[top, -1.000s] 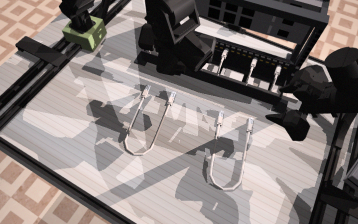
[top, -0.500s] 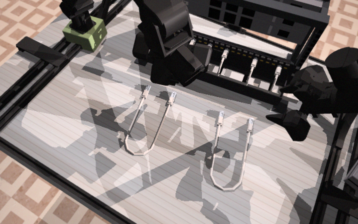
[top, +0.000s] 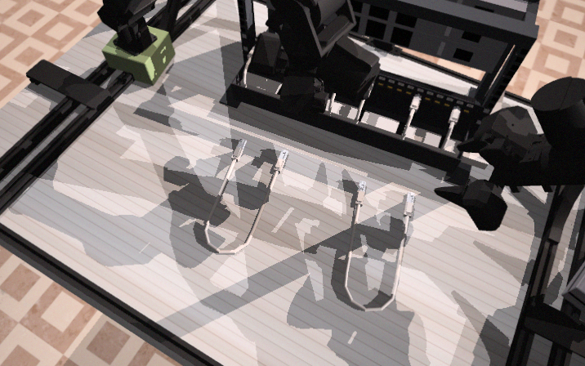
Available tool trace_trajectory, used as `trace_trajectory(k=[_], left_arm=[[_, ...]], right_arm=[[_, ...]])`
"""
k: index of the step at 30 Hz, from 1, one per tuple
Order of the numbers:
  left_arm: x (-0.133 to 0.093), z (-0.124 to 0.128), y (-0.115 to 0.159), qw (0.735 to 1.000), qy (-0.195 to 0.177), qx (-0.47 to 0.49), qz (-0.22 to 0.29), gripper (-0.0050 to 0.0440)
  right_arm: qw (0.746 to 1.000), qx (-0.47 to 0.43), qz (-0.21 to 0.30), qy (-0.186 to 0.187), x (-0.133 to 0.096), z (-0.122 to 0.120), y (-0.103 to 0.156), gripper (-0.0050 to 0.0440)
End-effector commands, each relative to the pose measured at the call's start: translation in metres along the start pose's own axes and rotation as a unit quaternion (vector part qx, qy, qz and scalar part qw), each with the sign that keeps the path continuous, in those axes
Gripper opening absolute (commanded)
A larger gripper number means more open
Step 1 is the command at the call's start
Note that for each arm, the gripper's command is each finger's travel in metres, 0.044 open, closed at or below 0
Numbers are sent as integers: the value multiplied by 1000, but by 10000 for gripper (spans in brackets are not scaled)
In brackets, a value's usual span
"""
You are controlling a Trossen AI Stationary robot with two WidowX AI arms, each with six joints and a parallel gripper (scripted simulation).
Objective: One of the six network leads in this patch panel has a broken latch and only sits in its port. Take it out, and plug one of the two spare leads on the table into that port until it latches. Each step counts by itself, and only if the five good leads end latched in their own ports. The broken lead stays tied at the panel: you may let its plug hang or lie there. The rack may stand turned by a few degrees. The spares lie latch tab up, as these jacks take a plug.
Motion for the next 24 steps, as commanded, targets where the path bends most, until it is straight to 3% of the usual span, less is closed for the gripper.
trace_trajectory(k=[1,7,8,24], left_arm=[[0,0,0,1000,0,0,0,440],[0,0,0,1000,0,0,0,440],[0,0,0,1000,0,0,0,440],[0,0,0,1000,0,0,0,440]], right_arm=[[1000,9,-6,-5,-2,0,-2,176],[1000,9,-6,-5,-2,0,-2,176],[999,33,-30,-9,18,23,38,176],[999,33,-30,-9,18,23,38,176]])
Point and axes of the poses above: on each arm, the point midway between the two fingers, 35 mm back from their tips, its own x axis out along the fingers, its own z axis across the jaws, y = z × x, the point moved 10 cm from there along -x, back along the fingers, and after that the axes turned 2 degrees about x, right-handed, at the moved point
